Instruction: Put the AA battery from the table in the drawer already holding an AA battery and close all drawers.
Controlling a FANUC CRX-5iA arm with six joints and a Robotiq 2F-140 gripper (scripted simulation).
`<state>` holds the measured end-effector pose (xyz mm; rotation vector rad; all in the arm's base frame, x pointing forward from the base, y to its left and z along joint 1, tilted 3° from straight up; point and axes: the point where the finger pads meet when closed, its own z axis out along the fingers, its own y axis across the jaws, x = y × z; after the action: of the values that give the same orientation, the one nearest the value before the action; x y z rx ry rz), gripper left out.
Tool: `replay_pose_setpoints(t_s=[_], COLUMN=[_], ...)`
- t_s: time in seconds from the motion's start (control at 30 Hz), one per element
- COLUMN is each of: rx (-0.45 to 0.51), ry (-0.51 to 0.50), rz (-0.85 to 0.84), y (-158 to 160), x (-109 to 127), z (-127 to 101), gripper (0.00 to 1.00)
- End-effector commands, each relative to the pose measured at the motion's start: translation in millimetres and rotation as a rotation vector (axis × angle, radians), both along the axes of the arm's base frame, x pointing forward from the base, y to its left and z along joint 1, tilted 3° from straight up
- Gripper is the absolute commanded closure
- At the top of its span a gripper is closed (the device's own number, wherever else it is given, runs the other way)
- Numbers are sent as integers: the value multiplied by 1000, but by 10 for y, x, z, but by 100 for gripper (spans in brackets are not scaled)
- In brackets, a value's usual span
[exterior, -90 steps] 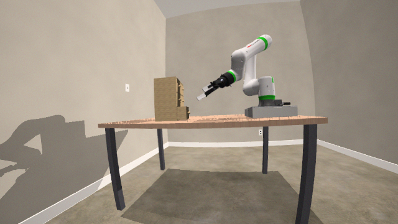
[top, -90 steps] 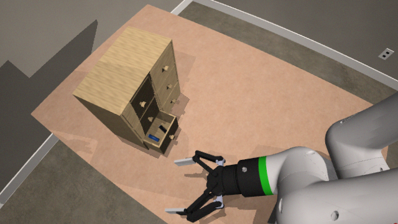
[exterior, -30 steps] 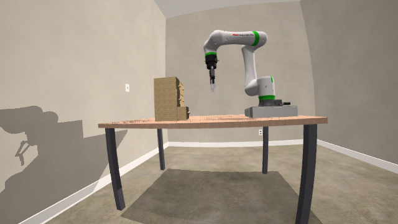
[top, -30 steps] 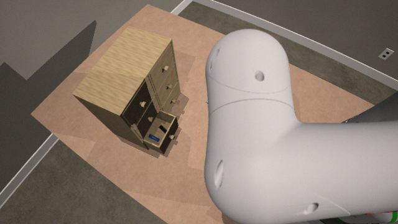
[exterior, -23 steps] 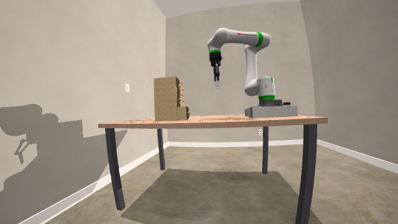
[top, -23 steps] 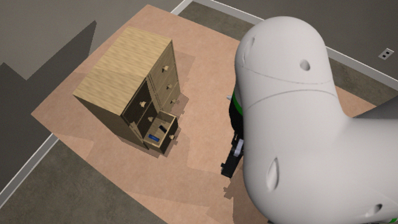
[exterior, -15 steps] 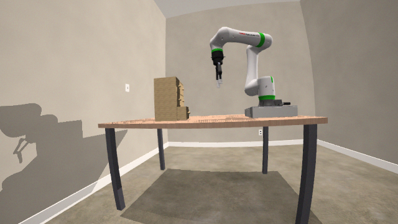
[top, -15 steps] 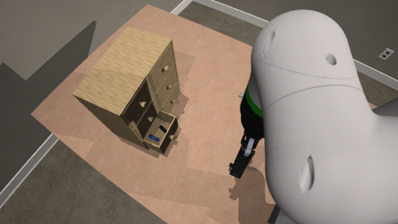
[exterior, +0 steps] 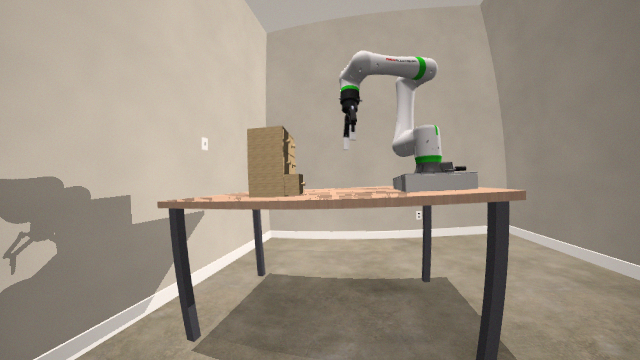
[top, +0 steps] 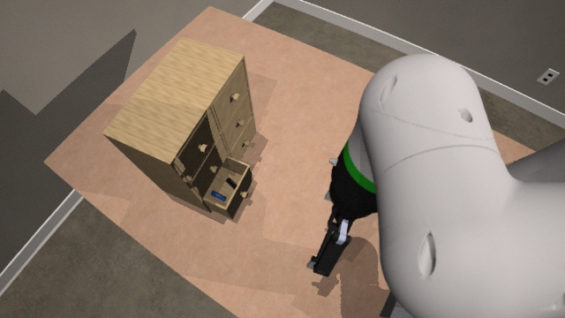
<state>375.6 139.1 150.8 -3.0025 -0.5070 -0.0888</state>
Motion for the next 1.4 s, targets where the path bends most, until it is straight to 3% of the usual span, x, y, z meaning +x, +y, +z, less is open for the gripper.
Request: replay_pose_setpoints(t_s=[0.0,0.07,0.17,0.23,0.33,0.43,0.57,0.67,0.77,0.9,1.07,1.2,1.23,1.37], rx=[113,229,287,392,392,493,476,453,383,347,216,197,197,197], ry=[-55,-130,-178,-293,-293,-504,-699,-833,-952,-992,-1099,-1112,-1112,-1112], rz=[60,109,128,149,149,133,72,27,-25,-45,-104,-112,-112,-112], y=[366,729,902,1188,1188,1351,990,826,471,298,-278,-356,-356,-356], x=[62,137,184,304,304,540,837,884,936,944,907,895,895,895], z=[-208,-376,-443,-539,-539,-597,-620,-626,-641,-648,-666,-668,-668,-668], gripper=[0,0,0,0,0,0,0,0,0,0,0,0,100,100])
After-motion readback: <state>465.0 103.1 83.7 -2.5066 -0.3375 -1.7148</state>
